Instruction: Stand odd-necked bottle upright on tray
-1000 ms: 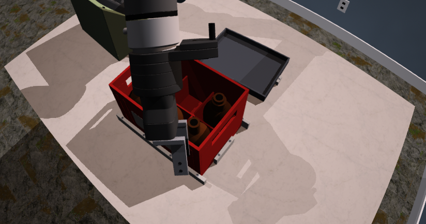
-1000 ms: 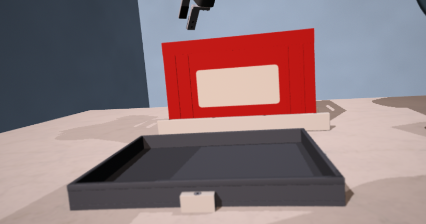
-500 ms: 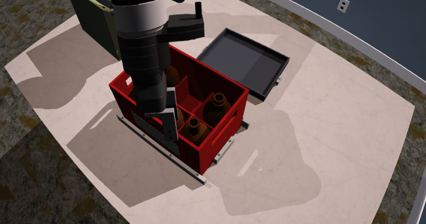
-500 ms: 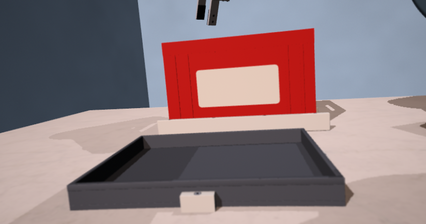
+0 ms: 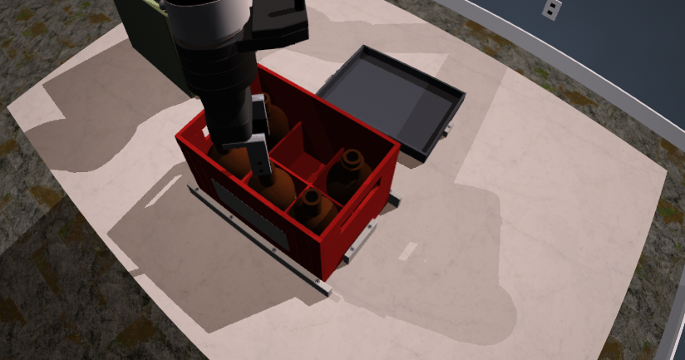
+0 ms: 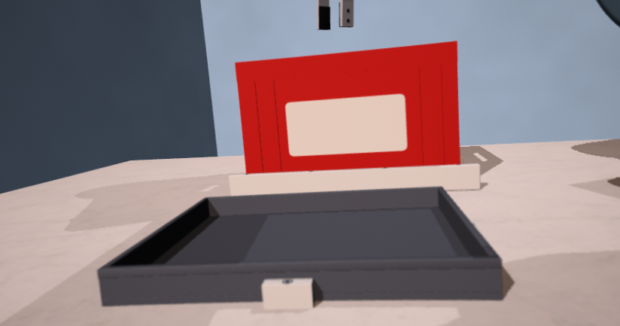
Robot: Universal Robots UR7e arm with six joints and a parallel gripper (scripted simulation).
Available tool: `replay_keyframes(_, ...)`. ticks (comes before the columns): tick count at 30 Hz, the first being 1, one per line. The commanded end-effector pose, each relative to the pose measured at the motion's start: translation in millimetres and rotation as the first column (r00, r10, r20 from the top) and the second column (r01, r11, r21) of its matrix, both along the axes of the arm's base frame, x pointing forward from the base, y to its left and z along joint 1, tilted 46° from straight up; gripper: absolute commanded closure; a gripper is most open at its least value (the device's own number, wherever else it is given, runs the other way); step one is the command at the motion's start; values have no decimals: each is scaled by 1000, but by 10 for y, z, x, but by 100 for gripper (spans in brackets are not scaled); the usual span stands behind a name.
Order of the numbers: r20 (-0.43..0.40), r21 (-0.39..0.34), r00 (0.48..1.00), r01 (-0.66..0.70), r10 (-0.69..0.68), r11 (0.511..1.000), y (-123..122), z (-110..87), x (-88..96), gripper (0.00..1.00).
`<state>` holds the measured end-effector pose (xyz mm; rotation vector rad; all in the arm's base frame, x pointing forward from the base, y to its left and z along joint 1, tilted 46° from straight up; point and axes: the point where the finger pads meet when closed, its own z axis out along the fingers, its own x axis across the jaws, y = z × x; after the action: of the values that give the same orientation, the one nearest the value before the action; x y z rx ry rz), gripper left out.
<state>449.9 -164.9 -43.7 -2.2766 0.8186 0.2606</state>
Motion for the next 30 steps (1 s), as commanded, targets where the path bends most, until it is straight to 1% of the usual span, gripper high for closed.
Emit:
replay_keyframes(1, -20, 26, 999, -28, 29, 999, 28, 29, -94, 0)
replay_keyframes(6, -37, 54, 998, -55, 57, 997, 66, 68, -191, 0)
replay_keyframes(13, -42, 62, 997, -63, 65, 996, 77, 81, -219, 0)
replay_keyframes(14, -42, 62, 997, -63, 65, 996, 77, 81, -219, 100)
replay_keyframes(30, -42, 62, 997, -63, 65, 996, 77, 81, -219, 100)
